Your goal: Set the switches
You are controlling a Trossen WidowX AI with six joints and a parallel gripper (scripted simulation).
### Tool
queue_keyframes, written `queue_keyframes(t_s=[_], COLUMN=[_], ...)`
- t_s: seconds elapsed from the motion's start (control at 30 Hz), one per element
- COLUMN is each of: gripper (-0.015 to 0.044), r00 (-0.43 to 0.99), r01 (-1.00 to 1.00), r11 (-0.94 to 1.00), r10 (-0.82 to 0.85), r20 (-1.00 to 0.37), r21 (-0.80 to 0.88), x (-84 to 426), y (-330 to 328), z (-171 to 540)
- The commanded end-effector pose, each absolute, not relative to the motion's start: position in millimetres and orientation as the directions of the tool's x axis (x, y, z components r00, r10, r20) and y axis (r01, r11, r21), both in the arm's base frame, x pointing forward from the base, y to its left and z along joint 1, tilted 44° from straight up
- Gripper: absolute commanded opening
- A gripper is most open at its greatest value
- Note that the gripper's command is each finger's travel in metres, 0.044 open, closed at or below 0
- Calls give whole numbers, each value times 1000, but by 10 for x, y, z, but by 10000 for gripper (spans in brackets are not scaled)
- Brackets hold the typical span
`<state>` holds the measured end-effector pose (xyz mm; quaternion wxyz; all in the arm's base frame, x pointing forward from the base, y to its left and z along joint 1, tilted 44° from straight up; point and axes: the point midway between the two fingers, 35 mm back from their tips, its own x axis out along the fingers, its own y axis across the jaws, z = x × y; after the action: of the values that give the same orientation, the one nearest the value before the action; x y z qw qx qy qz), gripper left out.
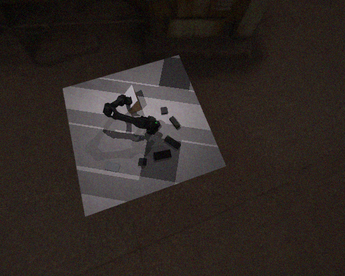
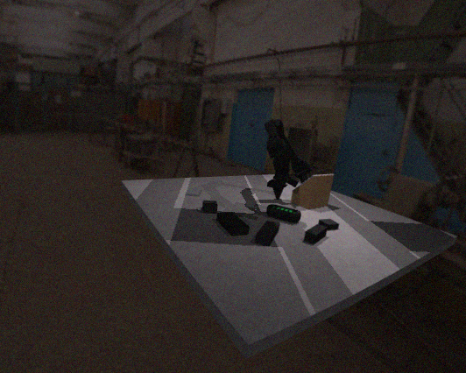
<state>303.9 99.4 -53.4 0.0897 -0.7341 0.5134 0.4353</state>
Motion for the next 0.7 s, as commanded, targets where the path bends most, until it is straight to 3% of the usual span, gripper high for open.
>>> queue_keyframes(t_s=[0.0,0.67], gripper=[0,0], r00=[96,97], r01=[-830,-830], r11=[-459,-458], r10=[-678,-679], r20=[-728,-728], r21=[317,318], x=[3048,3079], y=[900,709], z=[-441,-645])
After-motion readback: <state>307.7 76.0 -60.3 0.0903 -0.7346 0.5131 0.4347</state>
